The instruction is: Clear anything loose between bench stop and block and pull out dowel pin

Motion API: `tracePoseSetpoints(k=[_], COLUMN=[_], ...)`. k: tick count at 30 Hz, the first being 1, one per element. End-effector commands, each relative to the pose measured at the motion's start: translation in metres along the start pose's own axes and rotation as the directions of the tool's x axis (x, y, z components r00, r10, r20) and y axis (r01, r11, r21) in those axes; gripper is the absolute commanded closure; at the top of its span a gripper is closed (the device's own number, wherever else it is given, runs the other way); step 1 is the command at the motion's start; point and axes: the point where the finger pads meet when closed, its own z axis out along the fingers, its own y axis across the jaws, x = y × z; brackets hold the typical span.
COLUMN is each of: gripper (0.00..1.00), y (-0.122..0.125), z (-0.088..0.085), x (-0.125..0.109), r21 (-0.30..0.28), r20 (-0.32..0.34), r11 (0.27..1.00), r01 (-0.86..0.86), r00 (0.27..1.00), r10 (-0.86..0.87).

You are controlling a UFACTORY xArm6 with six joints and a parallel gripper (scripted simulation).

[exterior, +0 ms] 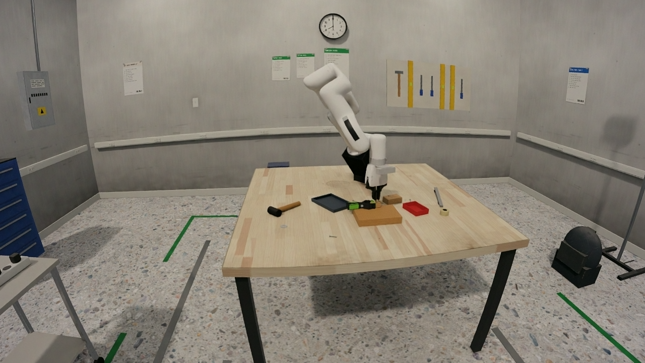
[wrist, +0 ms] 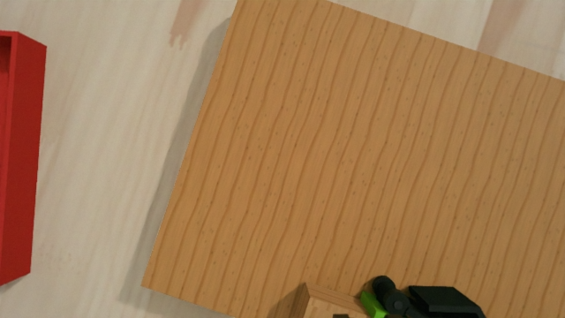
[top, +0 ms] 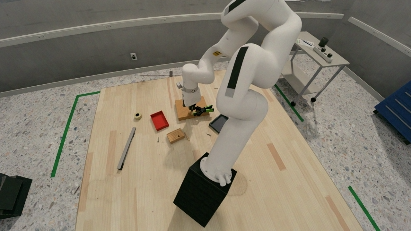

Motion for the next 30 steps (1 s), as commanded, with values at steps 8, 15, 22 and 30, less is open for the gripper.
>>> tracePoseSetpoints(k=[8,15,22,30], gripper=[1.00,1.00,1.00,1.00], y=[0.0001,0.0001,0.0001,0.0001], z=[-0.0008,-0.0009,-0.0010,-0.0011], x=[0.0011,0.0011,0.0011,0.0011], r21=[-0.003,-0.002,-0.001,0.000], r20=[-0.009,-0.009,-0.009,-0.009], r11=[0.981,0.951,0.923,0.864], r01=[-0.193,-0.308,-0.386,-0.503], r00=[0.981,0.951,0.923,0.864], r10=[0.193,0.308,0.386,0.503])
